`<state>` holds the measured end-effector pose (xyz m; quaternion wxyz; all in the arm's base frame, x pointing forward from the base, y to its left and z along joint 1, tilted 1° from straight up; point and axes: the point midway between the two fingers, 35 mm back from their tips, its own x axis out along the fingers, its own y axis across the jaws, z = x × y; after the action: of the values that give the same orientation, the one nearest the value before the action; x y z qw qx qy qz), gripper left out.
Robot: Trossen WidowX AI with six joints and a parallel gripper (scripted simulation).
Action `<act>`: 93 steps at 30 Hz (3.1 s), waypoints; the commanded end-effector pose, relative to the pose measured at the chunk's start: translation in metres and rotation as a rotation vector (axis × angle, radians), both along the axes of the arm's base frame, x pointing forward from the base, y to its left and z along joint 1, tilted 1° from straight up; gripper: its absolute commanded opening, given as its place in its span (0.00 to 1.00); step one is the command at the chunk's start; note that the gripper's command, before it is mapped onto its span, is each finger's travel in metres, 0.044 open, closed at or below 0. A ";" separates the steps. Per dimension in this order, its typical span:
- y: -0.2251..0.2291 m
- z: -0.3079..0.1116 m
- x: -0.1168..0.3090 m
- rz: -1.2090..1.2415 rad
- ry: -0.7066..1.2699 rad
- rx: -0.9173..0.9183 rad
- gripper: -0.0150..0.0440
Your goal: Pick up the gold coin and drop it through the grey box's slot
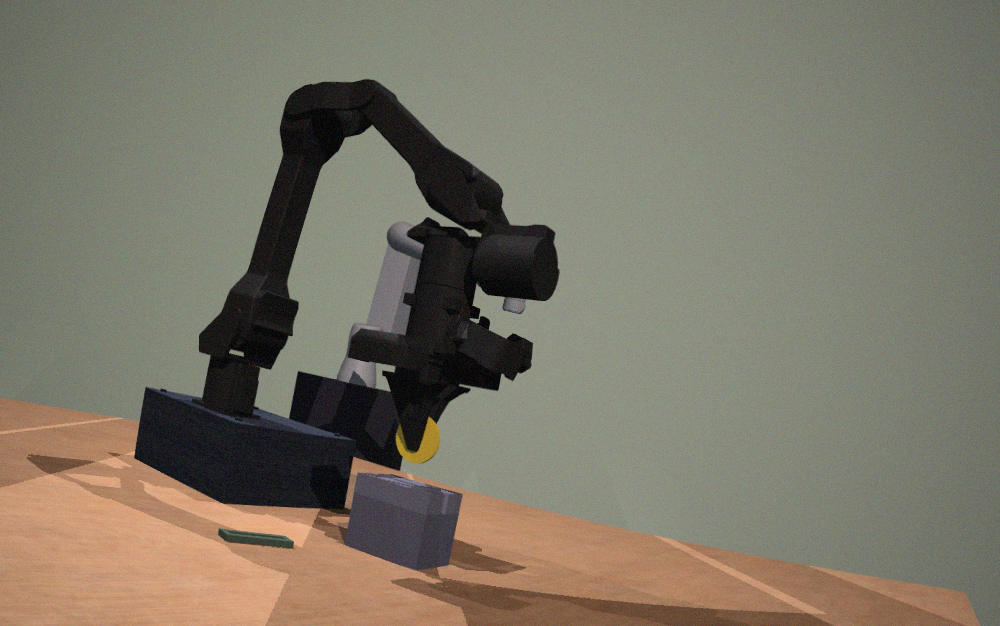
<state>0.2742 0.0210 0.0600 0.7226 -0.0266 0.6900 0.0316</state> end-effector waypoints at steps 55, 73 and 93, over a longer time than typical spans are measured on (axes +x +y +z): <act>0.002 -0.017 0.000 0.002 -0.001 0.000 0.25; 0.002 -0.018 0.000 -0.001 -0.005 0.001 0.53; 0.001 0.034 -0.004 -0.001 0.003 0.000 1.00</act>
<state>0.2698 0.0225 0.0655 0.7138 -0.0262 0.6992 0.0309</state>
